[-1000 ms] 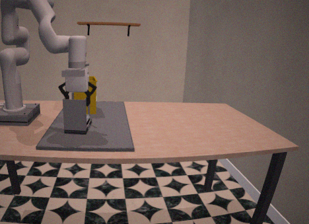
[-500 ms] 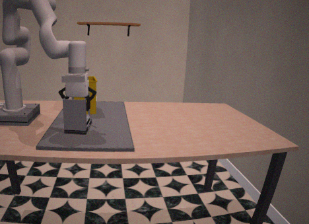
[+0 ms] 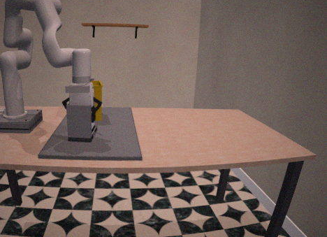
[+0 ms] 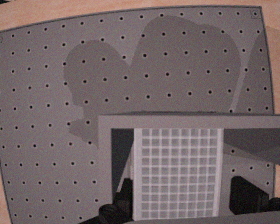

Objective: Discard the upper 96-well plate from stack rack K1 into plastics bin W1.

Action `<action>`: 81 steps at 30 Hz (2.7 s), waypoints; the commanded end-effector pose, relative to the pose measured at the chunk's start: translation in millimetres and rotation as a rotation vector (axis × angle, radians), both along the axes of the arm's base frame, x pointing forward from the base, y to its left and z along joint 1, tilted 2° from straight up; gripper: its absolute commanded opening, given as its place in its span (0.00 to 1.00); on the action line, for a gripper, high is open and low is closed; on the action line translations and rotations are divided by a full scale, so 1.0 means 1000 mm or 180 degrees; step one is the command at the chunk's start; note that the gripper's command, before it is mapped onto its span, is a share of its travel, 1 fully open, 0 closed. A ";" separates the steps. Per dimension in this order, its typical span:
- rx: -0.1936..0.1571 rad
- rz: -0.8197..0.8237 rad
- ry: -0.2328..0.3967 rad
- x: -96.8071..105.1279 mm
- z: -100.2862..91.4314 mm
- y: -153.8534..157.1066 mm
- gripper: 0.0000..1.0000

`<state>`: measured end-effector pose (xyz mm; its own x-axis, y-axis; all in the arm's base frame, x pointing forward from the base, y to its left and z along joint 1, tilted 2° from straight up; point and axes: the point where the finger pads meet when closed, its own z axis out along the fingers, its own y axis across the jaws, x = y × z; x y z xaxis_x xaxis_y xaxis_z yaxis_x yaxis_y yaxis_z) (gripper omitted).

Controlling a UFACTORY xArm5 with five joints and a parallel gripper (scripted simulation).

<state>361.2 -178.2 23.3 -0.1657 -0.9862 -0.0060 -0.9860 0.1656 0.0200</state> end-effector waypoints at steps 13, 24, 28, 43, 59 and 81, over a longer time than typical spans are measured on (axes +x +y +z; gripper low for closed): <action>-0.0006 0.0000 -0.0011 0.001 -0.002 -0.001 1.00; -0.0006 0.0000 -0.0011 0.001 -0.009 -0.001 1.00; -0.0006 0.0000 -0.0011 0.001 -0.010 -0.001 1.00; -0.0005 0.0000 -0.0011 0.001 -0.020 -0.001 1.00; -0.0005 0.0000 -0.0011 0.001 -0.021 -0.001 1.00; -0.0005 0.0000 -0.0011 0.001 -0.020 -0.001 0.00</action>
